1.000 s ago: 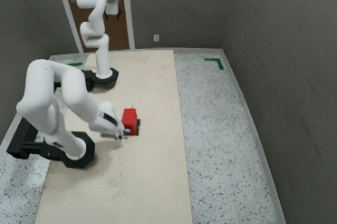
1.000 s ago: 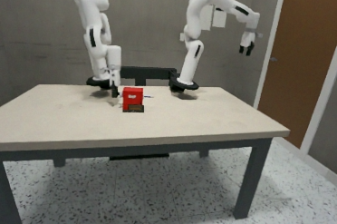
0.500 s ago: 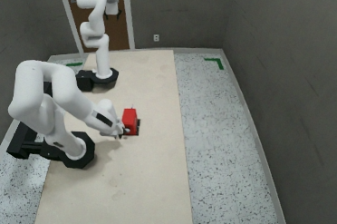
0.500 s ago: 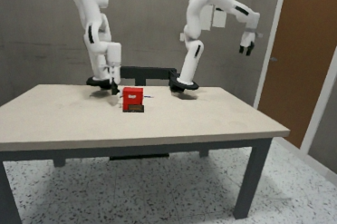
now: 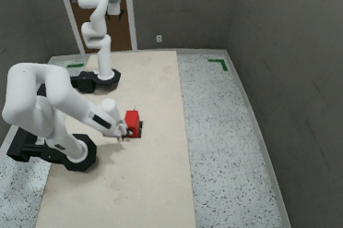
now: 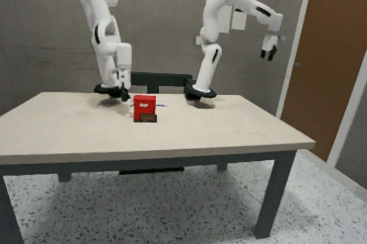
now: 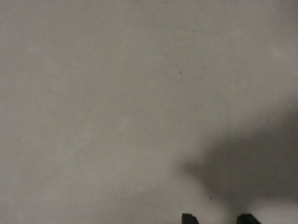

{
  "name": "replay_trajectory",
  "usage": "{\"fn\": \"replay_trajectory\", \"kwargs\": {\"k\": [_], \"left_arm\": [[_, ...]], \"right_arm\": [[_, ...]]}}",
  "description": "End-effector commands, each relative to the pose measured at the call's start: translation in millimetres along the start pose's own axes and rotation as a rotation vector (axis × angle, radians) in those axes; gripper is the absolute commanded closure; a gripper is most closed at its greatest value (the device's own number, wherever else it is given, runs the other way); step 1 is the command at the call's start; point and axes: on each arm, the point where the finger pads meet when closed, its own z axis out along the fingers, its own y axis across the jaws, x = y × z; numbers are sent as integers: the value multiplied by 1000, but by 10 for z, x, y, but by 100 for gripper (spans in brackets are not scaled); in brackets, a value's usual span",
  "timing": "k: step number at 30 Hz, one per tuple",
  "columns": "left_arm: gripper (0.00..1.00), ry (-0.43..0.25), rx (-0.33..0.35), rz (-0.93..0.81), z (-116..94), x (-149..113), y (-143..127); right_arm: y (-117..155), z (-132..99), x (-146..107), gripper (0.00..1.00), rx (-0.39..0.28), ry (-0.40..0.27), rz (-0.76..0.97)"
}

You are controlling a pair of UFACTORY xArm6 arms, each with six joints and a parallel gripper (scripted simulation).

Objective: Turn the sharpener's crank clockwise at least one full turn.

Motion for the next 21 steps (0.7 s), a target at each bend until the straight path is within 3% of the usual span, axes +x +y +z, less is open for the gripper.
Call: {"fn": "replay_trajectory", "kwargs": {"k": [1, 21], "left_arm": [[0, 4, 0, 0, -15, 9, 0], [0, 4, 0, 0, -15, 9, 0]], "right_arm": [[-57, -60, -5, 100, -2, -1, 0], [-258, -186, -5, 100, -2, -2, 0]]}}
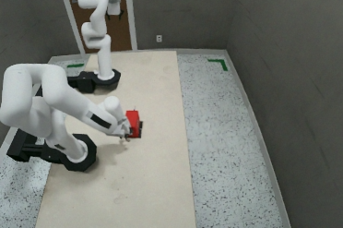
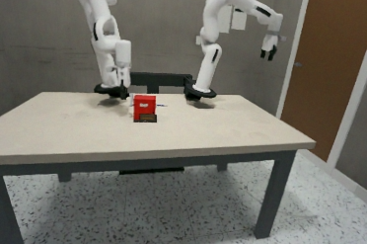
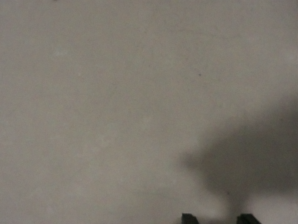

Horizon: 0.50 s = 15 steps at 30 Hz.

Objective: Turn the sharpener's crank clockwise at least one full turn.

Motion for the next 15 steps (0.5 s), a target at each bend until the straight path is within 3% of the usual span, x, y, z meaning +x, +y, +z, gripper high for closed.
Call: {"fn": "replay_trajectory", "kwargs": {"k": [1, 15], "left_arm": [[0, 4, 0, 0, -15, 9, 0], [0, 4, 0, 0, -15, 9, 0]], "right_arm": [[-78, -35, -5, 100, 1, -2, 0], [-162, -54, -5, 100, 1, -2, 0]]}}
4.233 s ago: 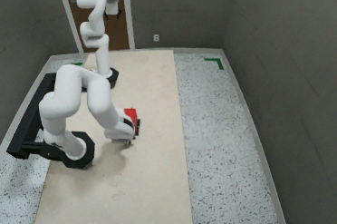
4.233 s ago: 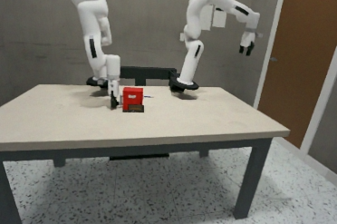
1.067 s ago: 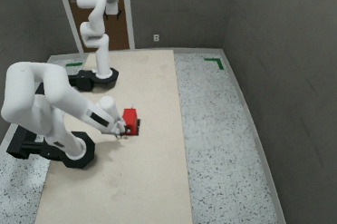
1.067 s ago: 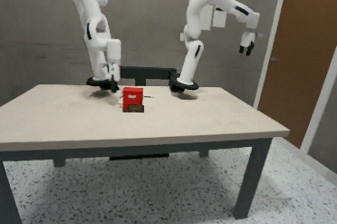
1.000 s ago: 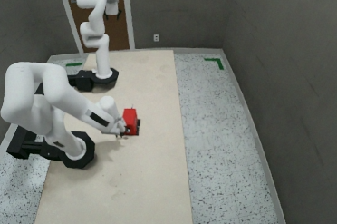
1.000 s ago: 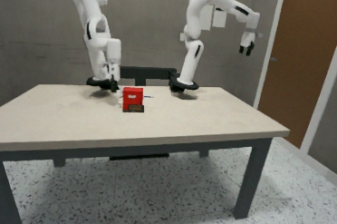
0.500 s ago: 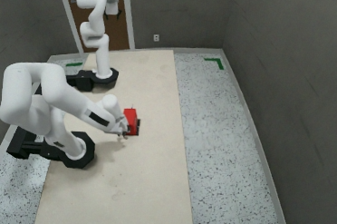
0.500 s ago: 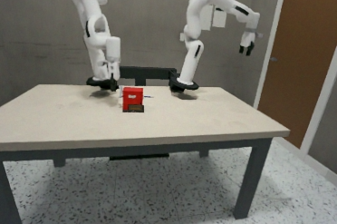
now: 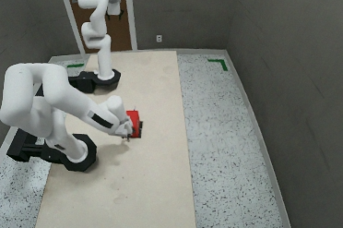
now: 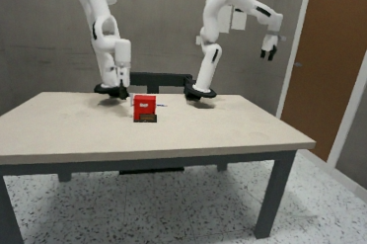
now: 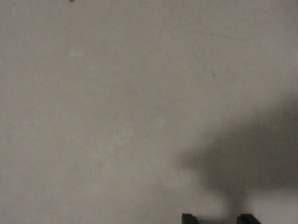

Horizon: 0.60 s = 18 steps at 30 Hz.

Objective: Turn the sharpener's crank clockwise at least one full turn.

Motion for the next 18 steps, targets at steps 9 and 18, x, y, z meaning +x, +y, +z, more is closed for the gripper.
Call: {"fn": "replay_trajectory", "kwargs": {"k": [9, 18], "left_arm": [[0, 4, 0, 0, -15, 9, 0], [0, 4, 0, 0, -15, 9, 0]], "right_arm": [[-25, -10, -5, 100, 2, -2, 0], [-25, -10, -5, 45, 2, -2, 0]]}}
